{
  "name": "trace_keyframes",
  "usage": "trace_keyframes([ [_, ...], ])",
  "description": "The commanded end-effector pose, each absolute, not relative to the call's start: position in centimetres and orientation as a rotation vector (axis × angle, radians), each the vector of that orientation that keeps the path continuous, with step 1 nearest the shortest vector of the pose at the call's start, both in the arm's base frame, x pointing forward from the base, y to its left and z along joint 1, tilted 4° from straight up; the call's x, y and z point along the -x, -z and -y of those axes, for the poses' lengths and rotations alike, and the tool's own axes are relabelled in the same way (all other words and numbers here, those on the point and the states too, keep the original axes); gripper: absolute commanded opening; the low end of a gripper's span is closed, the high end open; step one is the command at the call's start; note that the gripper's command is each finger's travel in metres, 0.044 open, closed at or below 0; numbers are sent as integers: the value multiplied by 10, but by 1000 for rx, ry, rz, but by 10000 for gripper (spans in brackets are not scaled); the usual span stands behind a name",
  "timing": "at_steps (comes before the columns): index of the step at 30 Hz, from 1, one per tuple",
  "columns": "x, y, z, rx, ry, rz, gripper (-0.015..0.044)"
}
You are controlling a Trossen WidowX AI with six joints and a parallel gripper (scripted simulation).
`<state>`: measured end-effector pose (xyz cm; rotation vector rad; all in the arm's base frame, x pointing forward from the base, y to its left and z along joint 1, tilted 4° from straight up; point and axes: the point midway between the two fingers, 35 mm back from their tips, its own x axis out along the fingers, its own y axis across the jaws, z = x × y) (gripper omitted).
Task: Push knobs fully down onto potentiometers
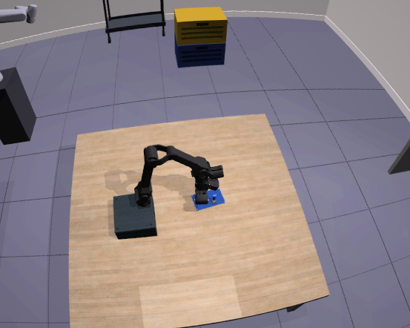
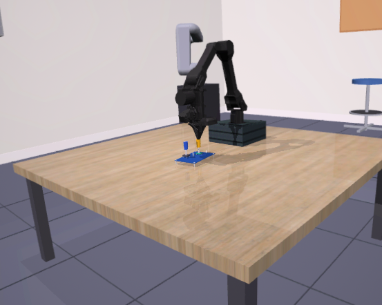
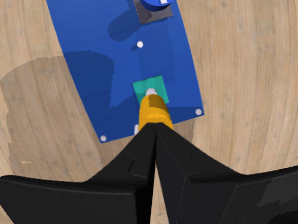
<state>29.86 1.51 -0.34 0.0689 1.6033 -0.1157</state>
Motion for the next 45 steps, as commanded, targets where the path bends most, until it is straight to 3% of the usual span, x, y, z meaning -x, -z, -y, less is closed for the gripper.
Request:
trace_keyframes([
  [1,-300,16,-14,-66,120,-1605,0],
  [45,-300,27,-14,-66,120,-1605,0],
])
